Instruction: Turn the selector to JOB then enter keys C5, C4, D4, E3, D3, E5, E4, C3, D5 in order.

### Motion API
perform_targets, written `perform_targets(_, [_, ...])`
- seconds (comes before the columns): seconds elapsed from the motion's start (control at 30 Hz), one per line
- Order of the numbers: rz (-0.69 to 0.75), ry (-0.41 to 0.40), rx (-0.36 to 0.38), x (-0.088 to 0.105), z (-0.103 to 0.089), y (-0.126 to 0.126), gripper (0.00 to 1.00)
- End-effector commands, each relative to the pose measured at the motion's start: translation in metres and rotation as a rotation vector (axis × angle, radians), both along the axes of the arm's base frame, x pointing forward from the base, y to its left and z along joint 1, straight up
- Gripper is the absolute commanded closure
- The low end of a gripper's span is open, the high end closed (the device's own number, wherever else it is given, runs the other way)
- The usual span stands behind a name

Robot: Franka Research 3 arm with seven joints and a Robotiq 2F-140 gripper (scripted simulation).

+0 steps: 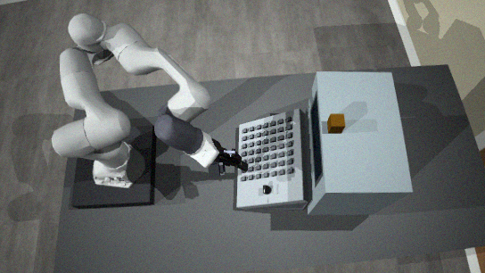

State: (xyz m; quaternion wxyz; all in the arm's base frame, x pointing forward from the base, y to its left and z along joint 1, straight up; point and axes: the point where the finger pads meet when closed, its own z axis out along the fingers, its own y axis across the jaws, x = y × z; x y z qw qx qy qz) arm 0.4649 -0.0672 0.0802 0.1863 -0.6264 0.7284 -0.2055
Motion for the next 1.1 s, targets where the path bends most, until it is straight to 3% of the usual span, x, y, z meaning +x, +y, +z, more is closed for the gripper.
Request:
perform_targets(0.0, [0.034, -0.001, -0.011, 0.003, -0.004, 0.002, 0.90])
perform_targets(0.4, [0.034, -0.001, -0.011, 0.011, -0.016, 0.001, 0.90])
perform_targets(1.07, [0.034, -0.001, -0.011, 0.011, -0.016, 0.001, 0.90])
